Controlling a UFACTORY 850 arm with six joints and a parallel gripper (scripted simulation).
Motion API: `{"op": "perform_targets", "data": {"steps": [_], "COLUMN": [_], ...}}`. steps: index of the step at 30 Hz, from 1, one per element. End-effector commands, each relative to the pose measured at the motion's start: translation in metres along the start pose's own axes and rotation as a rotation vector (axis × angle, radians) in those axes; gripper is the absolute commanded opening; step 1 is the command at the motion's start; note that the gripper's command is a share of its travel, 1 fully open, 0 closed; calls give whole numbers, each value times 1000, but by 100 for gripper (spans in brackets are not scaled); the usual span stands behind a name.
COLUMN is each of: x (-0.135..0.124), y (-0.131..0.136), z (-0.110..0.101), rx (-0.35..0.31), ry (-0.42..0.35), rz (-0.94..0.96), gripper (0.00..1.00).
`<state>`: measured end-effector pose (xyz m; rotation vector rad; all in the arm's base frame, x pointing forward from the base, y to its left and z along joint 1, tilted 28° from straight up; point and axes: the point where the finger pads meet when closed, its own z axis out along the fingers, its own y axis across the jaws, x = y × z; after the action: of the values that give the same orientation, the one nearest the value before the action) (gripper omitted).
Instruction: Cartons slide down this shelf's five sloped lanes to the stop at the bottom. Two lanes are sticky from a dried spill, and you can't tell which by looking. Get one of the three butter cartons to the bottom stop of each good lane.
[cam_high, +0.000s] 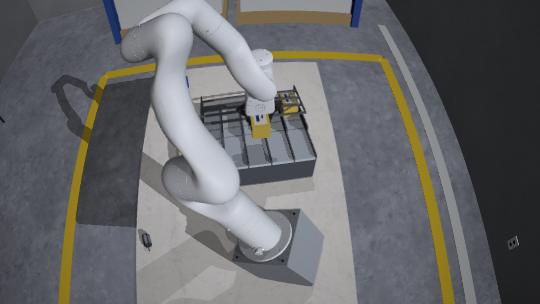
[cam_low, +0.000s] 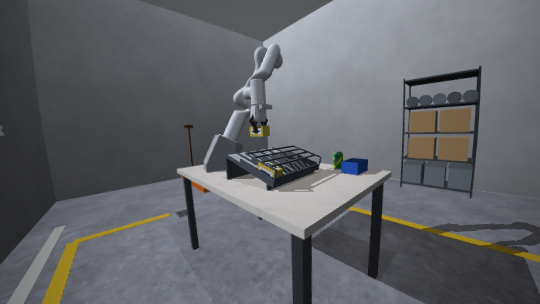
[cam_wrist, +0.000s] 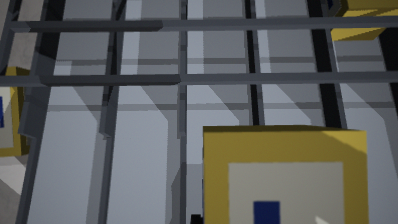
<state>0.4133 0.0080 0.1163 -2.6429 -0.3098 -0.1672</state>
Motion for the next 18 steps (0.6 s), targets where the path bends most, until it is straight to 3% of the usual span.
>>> {"op": "perform_targets", "data": {"steps": [1, 5, 6, 18], "x": [3, 3, 4, 4], "y": [-9, -9, -10, -10], "z": [-3, -3, 12, 12], "rx": [-6, -6, -6, -6], "ry": [2, 2, 2, 2], "rz": [2, 2, 3, 3], "gripper": [0, 0, 0, 0]}}
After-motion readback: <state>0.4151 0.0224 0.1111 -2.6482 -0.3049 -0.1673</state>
